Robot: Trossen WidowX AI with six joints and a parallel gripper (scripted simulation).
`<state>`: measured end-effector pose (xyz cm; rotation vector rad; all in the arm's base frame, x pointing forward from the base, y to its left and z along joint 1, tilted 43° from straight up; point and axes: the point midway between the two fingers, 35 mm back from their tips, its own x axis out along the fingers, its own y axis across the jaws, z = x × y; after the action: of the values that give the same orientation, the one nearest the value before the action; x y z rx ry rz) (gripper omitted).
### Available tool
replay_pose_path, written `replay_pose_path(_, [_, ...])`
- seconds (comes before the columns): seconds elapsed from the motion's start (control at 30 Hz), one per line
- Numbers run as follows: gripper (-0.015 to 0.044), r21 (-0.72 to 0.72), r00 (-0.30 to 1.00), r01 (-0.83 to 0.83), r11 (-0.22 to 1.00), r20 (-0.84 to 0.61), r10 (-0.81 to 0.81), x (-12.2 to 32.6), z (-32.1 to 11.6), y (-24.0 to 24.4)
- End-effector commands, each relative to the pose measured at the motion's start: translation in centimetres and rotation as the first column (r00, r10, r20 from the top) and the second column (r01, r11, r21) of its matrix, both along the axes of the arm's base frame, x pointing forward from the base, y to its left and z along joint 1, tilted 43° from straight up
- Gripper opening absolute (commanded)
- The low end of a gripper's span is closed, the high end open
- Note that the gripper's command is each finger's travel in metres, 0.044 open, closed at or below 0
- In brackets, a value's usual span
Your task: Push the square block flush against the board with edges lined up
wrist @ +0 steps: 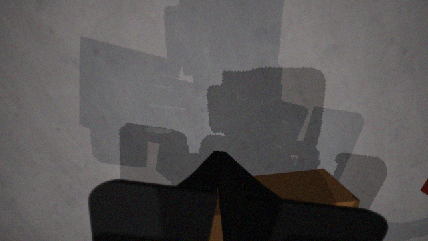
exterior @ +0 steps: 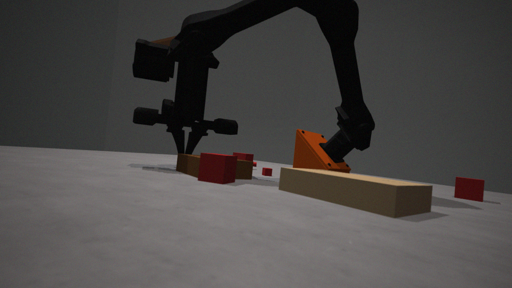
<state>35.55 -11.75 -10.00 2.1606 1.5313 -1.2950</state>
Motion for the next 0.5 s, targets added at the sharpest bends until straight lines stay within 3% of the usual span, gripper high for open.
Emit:
replay_pose_path(0.0, [0.0,-0.003,1.0,0.001,1.0,0.002,-0.001,-0.3,-0.4,-0.6])
replay_pose_path(0.47, [0.0,-0.002,1.0,0.0,1.0,0.002,0.0,-1.4,-1.8,-2.0])
